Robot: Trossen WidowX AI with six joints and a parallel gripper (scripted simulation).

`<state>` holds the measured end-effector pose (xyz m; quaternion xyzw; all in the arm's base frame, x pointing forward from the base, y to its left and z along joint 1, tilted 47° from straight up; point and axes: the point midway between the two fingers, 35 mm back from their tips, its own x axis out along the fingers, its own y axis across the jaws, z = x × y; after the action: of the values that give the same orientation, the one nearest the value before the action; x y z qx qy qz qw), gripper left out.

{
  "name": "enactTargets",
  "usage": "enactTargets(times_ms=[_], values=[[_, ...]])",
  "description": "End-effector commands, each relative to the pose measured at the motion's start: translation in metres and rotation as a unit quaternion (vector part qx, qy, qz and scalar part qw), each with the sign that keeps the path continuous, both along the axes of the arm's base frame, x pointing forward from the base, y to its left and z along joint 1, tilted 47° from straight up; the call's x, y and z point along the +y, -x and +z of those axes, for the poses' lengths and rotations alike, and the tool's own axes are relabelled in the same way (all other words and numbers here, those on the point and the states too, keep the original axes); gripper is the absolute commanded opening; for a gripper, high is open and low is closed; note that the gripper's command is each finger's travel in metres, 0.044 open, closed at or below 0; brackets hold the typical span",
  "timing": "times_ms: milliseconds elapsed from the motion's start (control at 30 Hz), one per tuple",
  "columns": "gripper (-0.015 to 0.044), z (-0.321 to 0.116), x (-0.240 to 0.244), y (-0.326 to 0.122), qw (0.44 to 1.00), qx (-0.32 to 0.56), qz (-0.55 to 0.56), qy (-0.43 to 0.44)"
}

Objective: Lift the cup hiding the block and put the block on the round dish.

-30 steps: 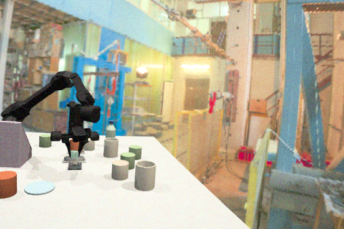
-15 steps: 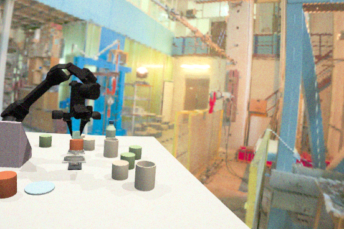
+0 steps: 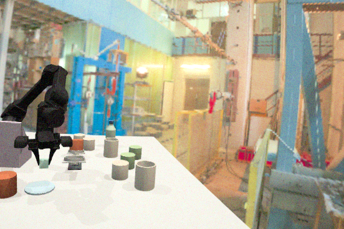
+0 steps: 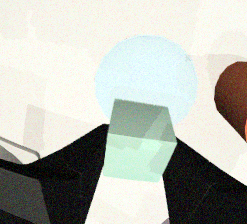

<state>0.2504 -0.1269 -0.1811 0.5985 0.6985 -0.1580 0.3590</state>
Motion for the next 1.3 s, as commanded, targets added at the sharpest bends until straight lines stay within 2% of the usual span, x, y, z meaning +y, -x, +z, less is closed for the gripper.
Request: enactTargets(times_ms=[0, 167, 400, 1033, 1267], values=[[0.0, -0.015, 0.002, 0.013, 1.0, -0.006, 0.003, 0.004], [0.0, -0.017, 0.004, 0.012, 1.0, -0.006, 0.003, 0.004], [0.0, -0.043, 0.031, 0.013, 1.0, -0.006, 0.003, 0.003], [0.0, -0.058, 0.047, 0.014, 1.0, -0.006, 0.003, 0.002], [0.0184, -0.055, 0.044, 0.013, 1.0, -0.007, 0.006, 0.004]])
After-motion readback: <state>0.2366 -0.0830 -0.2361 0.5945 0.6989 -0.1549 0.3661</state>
